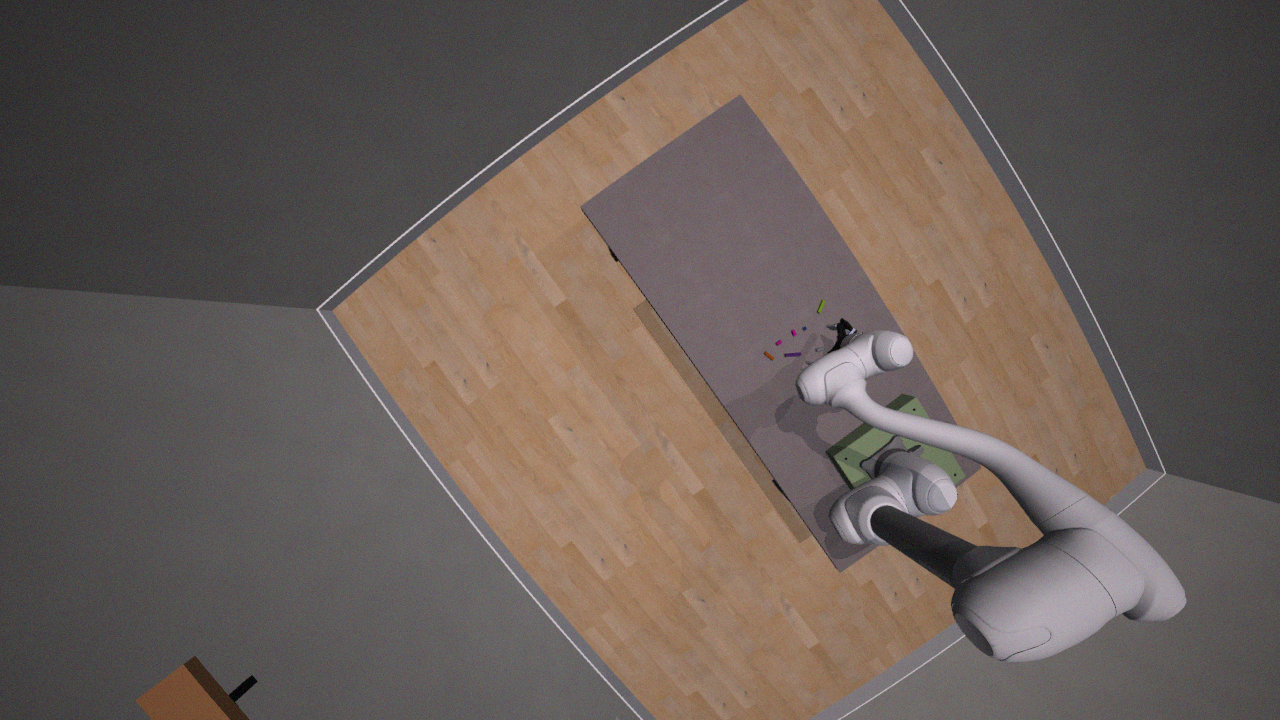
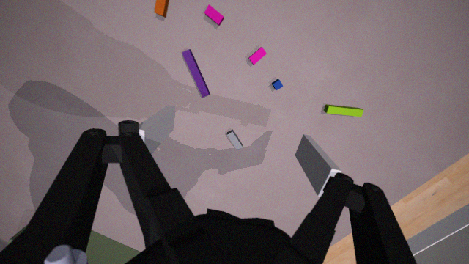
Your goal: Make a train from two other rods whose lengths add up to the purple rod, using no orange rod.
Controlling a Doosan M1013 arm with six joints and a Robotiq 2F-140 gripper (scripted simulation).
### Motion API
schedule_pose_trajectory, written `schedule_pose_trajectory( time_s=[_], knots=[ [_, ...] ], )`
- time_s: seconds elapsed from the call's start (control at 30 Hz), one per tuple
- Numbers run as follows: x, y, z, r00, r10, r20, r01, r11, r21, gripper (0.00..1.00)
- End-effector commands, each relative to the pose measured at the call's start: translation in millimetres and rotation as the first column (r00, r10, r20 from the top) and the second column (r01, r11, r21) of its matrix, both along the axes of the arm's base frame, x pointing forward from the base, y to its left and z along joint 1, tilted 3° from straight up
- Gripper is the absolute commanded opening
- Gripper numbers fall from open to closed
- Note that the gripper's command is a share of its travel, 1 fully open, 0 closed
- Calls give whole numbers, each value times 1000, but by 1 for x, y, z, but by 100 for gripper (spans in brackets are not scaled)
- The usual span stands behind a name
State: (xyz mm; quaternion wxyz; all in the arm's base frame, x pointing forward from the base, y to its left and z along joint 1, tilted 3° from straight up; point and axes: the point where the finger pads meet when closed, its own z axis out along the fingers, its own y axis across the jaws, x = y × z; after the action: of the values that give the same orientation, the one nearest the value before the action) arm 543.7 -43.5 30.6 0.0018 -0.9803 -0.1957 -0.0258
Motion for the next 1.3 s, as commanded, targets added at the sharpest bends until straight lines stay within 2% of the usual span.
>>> schedule_pose_trajectory(
  time_s=[0.0,0.07,0.13,0.17,0.4,0.63,0.7,0.77,1.0,1.1,1.27],
  knots=[
    [2,0,0,986,166,6,-166,986,8,100],
    [3,0,0,973,231,7,-231,973,5,100],
    [3,0,0,973,231,7,-231,973,5,100],
    [4,0,0,948,320,9,-320,948,-1,100],
    [7,0,0,854,520,10,-519,854,-14,100],
    [10,0,1,712,702,8,-702,712,-28,100],
    [10,0,1,712,702,8,-702,712,-28,100],
    [11,0,1,629,778,6,-777,629,-34,100],
    [14,0,1,459,888,1,-887,459,-45,100],
    [14,0,1,429,903,0,-902,429,-47,100],
    [14,0,1,423,906,-1,-905,422,-47,100]
  ],
)
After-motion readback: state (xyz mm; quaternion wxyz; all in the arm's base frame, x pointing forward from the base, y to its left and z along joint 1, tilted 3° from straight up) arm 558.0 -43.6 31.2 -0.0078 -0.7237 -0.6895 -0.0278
